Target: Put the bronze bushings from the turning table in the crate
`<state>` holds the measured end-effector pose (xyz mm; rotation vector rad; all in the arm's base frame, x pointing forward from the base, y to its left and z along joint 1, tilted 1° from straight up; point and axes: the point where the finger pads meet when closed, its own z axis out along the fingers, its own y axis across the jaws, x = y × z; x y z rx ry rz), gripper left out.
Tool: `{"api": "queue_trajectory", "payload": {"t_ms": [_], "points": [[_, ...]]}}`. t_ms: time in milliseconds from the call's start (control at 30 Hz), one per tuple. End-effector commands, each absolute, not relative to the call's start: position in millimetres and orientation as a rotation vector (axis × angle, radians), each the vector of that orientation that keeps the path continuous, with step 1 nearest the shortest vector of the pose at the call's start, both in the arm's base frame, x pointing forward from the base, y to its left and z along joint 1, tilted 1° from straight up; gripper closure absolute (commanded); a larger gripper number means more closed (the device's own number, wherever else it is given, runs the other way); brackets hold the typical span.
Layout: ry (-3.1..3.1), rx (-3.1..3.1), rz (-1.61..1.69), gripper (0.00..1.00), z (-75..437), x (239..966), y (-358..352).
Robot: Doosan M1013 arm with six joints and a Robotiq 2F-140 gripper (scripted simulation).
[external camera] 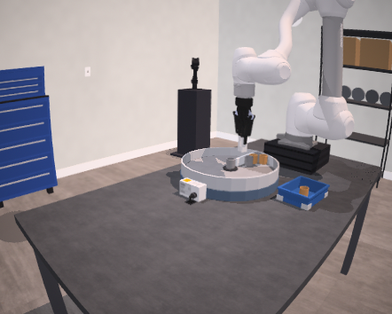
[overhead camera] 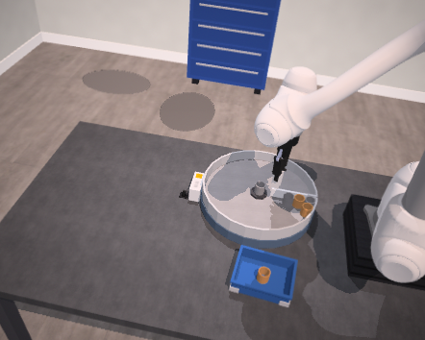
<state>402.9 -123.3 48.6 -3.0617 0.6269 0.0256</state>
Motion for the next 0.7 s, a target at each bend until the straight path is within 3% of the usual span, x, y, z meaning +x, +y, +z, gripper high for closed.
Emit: {"api": "queue_trajectory", "payload": {"t_ms": [0,667], "points": [[0.883,-3.008,0.015,0.9,50,387,-116],[1.919,-2.484,0.018,0.9,49,312,-80]]}}
